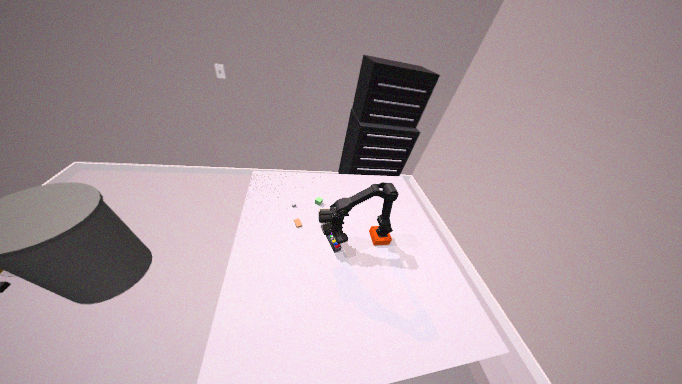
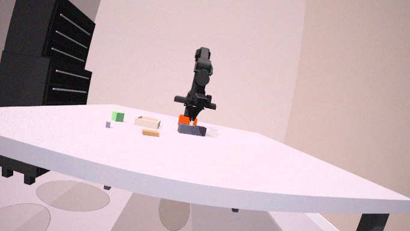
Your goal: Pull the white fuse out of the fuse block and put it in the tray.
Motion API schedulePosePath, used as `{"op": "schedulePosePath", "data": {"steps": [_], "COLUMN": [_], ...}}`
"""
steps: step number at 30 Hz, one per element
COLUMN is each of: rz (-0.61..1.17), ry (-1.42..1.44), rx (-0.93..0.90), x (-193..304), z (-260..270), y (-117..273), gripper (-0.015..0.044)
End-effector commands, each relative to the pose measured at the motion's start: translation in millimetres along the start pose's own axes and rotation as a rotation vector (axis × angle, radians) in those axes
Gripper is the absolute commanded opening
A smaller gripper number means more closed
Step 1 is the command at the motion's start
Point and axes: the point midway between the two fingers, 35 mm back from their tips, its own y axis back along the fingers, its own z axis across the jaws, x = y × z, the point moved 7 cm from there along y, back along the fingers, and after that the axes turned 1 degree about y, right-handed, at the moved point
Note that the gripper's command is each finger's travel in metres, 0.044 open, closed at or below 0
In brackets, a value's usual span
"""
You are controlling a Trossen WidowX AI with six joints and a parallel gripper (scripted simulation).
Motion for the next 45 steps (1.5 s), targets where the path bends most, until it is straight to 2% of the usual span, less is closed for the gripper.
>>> {"op": "schedulePosePath", "data": {"steps": [1,29,45], "rz": [-0.007,-0.006,-0.006], "ry": [0.000,-0.001,-0.001], "rx": [-0.001,-0.002,-0.002], "x": [0,0,1], "z": [0,0,0], "y": [4,18,39], "gripper": [0.0000,0.0000,0.0000]}}
